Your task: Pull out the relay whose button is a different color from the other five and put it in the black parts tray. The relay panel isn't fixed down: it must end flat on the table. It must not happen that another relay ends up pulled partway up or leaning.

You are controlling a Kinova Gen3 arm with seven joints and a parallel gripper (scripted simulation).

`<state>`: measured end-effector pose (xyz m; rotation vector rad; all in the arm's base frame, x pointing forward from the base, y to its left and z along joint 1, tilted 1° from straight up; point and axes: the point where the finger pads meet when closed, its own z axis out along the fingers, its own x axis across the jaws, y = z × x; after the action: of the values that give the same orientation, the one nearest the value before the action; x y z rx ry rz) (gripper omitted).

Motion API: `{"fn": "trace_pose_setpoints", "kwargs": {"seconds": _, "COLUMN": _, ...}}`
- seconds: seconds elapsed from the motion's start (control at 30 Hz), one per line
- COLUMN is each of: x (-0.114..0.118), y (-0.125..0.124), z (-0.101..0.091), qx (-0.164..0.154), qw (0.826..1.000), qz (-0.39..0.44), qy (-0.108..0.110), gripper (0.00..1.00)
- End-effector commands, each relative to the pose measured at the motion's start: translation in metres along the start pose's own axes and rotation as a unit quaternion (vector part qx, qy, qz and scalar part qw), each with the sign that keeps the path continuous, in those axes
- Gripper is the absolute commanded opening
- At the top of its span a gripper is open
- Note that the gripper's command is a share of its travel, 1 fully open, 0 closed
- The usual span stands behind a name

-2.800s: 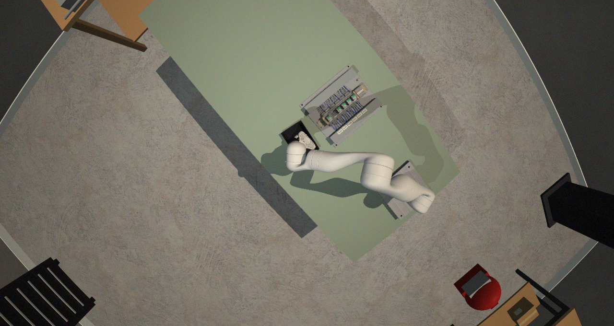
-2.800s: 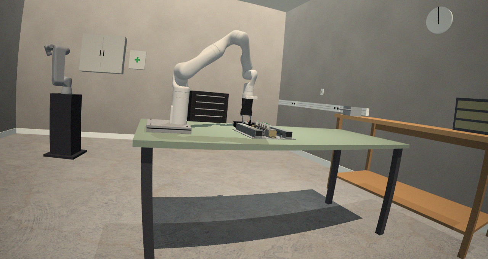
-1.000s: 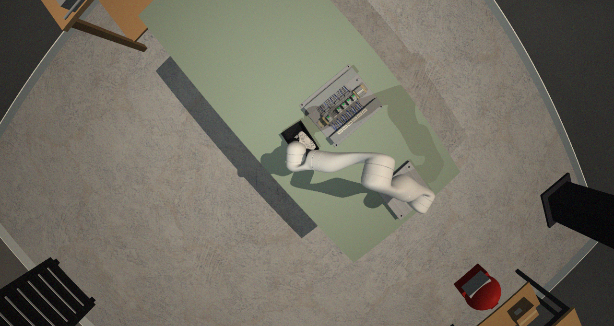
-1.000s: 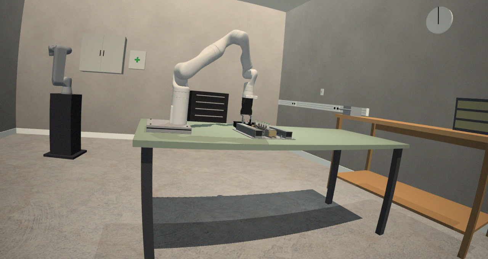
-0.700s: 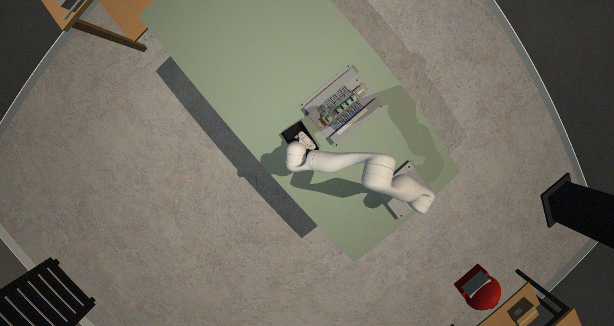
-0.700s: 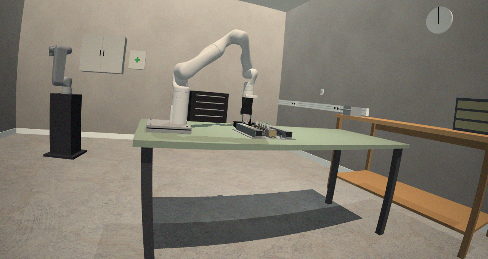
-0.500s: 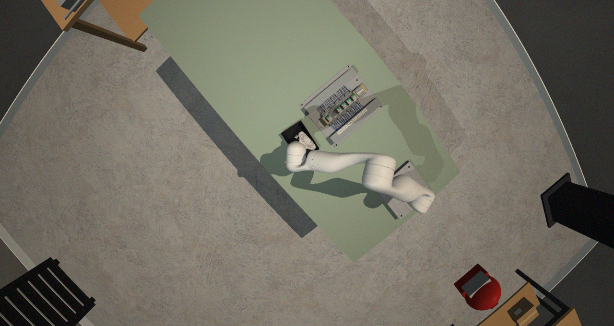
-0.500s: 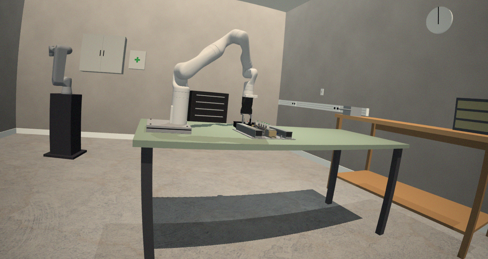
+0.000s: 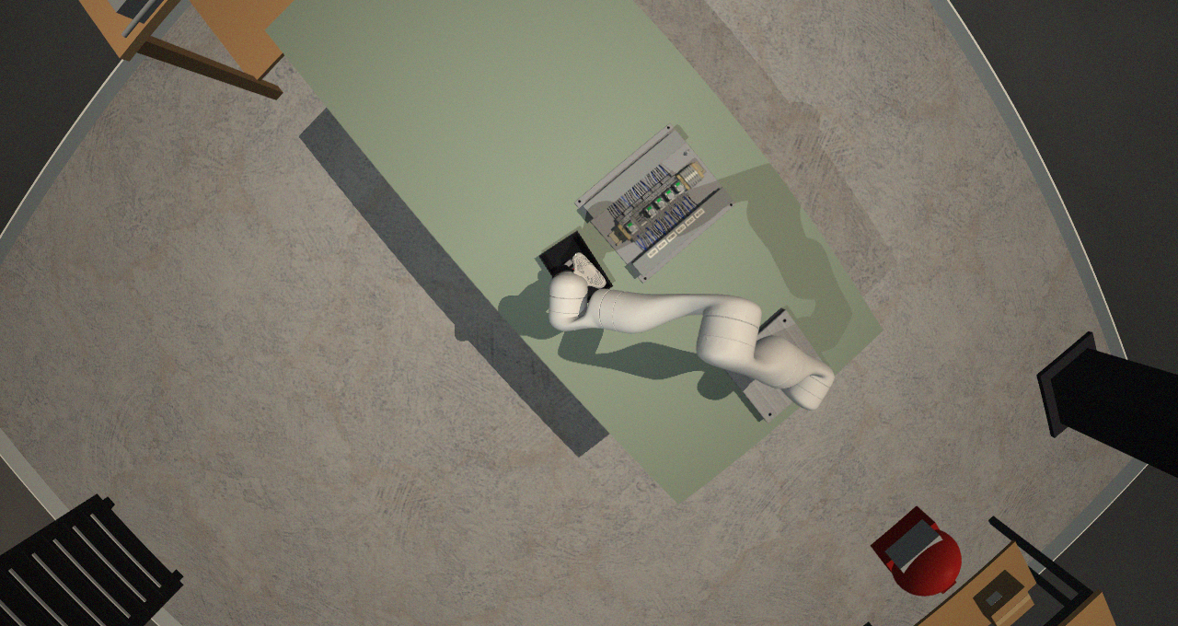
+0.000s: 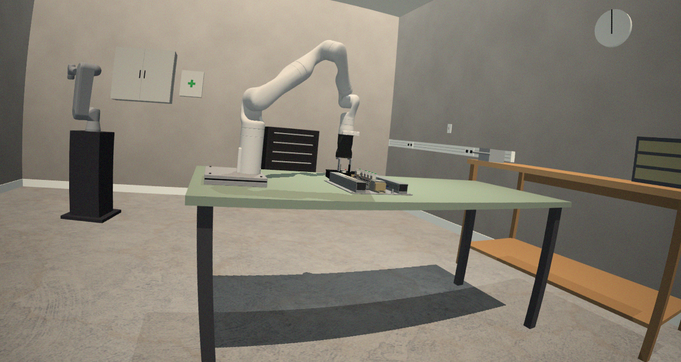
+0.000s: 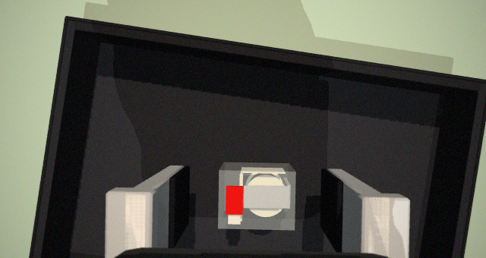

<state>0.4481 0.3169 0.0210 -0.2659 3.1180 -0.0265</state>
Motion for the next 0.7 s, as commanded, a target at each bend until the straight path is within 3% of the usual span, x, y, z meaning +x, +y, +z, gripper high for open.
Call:
{"fn": "trace_pose_setpoints", "kwargs": {"seconds": 0.0, "x": -0.0007, "y": 0.0004, "z": -0.0025, "qx": -0.001, "qw": 1.000, "qz": 0.000, "qy": -0.001, "gripper": 0.98}}
{"fn": "trace_pose_setpoints", "kwargs": {"seconds": 0.67, "x": -0.0006, "y": 0.0004, "z": -0.0110, "qx": -0.001, "qw": 1.000, "qz": 0.000, "qy": -0.001, "gripper": 0.98}}
